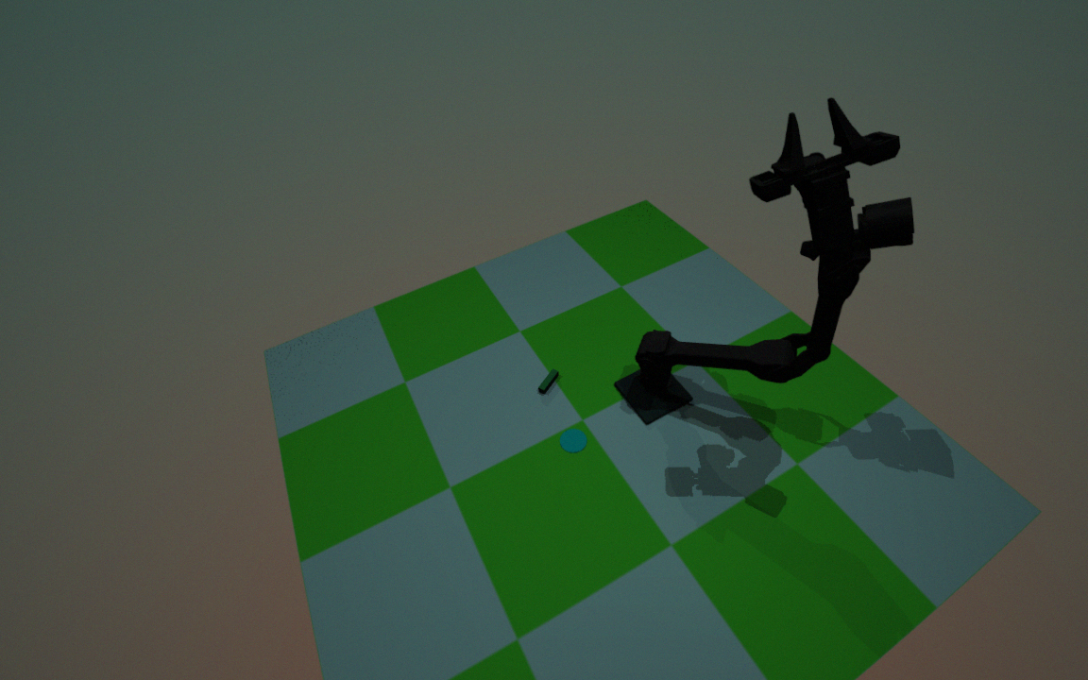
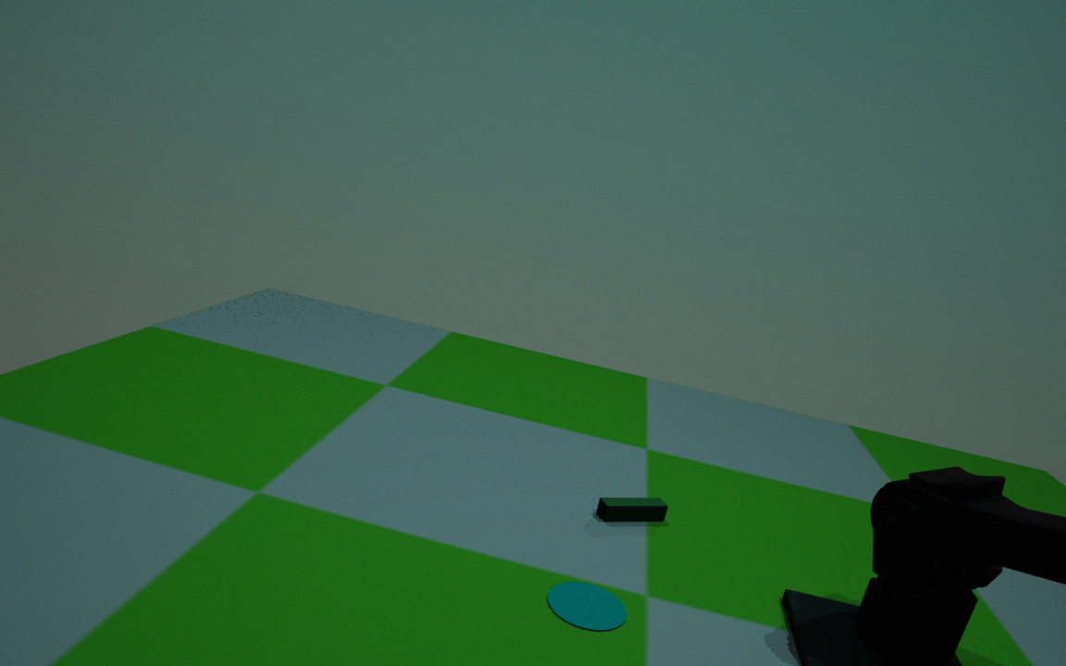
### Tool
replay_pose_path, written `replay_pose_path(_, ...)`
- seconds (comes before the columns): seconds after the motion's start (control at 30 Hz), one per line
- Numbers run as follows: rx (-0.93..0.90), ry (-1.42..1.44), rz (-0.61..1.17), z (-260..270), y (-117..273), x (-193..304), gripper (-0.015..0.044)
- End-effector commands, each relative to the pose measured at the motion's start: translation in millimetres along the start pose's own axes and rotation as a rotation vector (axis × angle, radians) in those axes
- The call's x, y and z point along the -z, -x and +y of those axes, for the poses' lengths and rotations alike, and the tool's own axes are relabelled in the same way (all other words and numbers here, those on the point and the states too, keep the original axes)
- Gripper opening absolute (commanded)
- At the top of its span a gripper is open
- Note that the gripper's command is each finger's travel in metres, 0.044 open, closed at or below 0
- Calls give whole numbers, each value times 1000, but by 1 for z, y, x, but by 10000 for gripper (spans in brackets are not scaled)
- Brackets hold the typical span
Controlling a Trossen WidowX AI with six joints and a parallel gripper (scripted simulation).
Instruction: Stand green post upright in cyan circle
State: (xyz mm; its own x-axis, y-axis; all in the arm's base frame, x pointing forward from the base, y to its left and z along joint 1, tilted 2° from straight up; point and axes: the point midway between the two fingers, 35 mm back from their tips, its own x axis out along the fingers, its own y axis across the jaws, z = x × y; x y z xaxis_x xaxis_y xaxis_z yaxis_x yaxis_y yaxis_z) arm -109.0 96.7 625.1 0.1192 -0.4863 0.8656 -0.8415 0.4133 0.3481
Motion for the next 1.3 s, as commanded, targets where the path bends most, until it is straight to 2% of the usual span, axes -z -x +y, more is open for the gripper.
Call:
replay_pose_path(0.0, 174, 203, -30, -55, -30, -19, 233)
replay_pose_path(0.33, 620, 702, 52, -197, -66, -64, 233)
replay_pose_path(0.63, 1004, 1095, 331, -318, -53, -99, 233)
replay_pose_path(0.93, 1314, 1388, 808, -421, -4, -126, 233)
replay_pose_path(1.27, 1487, 1516, 1548, -502, 77, -148, 233)
